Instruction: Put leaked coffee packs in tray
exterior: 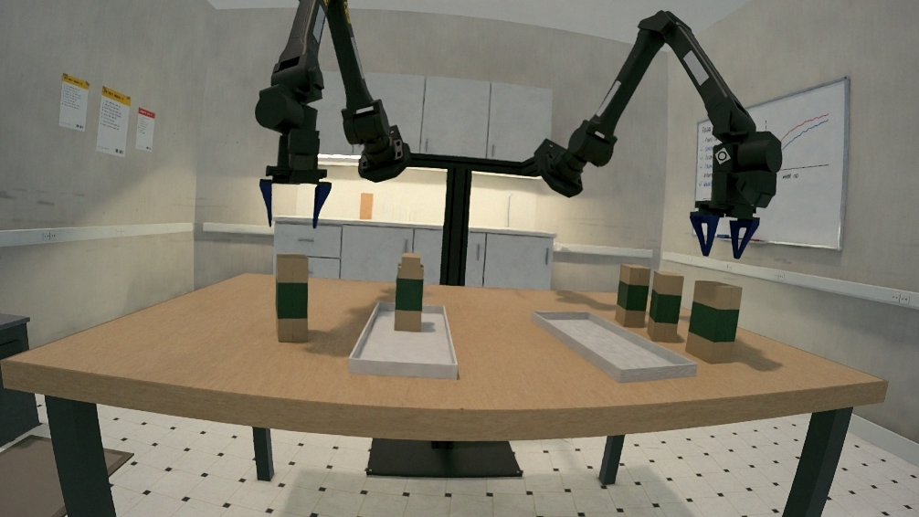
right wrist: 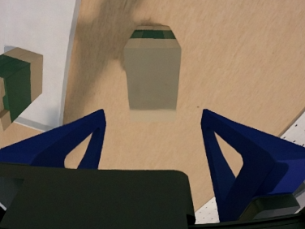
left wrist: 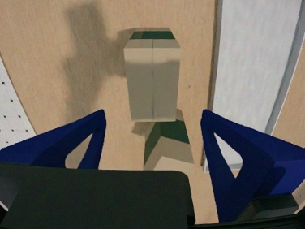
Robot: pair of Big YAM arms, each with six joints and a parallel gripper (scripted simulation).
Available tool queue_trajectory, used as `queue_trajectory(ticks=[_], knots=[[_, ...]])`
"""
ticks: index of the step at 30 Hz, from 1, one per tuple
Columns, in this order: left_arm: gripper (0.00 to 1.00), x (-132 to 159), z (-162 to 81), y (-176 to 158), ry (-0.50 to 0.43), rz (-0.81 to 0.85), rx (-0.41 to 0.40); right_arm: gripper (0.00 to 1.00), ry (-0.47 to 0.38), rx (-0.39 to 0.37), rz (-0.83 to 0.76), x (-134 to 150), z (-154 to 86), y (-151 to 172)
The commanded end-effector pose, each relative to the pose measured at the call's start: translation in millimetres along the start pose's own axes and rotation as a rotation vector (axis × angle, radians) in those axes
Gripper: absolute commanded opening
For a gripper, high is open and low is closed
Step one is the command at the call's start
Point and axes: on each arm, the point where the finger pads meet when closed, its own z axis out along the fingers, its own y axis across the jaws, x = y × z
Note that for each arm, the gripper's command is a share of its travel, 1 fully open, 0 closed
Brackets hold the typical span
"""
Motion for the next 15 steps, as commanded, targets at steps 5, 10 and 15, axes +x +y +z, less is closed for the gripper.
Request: queue_trajectory(ticks=[5, 10, 15], knots=[[0.79, -10, -9, 5, -0.017, -0.018, -0.005, 0.79, -0.022, 0.015, 0.008, -9, -8, -8], [0.79, -13, 4, 11, -0.015, -0.037, -0.014, 0.79, -0.022, 0.015, 0.008, -9, -8, -8], [0.79, -13, 18, 11, -0.018, -0.021, -0.014, 0.79, -0.022, 0.015, 0.008, -9, -8, -8]])
